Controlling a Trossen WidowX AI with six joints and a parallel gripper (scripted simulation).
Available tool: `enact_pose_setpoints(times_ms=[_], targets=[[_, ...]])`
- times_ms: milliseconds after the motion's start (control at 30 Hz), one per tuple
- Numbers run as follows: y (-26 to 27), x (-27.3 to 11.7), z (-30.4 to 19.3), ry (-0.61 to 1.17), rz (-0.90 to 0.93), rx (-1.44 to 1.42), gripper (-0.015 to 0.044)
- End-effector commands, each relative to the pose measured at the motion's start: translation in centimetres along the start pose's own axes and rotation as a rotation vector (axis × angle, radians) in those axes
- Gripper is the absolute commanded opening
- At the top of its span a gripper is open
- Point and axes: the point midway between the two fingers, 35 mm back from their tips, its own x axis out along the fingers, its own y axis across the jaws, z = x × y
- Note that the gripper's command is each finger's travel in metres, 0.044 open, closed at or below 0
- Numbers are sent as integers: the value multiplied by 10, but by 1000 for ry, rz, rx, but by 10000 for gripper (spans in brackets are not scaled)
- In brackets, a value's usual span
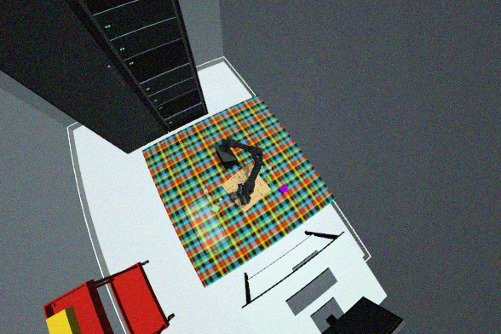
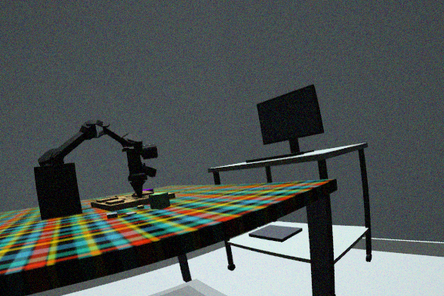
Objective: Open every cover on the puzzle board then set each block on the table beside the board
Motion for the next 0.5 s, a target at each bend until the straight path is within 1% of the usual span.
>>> enact_pose_setpoints(times_ms=[0, 200, 467], targets=[[1, 5, -1, 2, 3, 3, 144], [1, 7, -1, 2, 4, 3, 144], [0, 5, 0, 1, 0, 0, 90]])
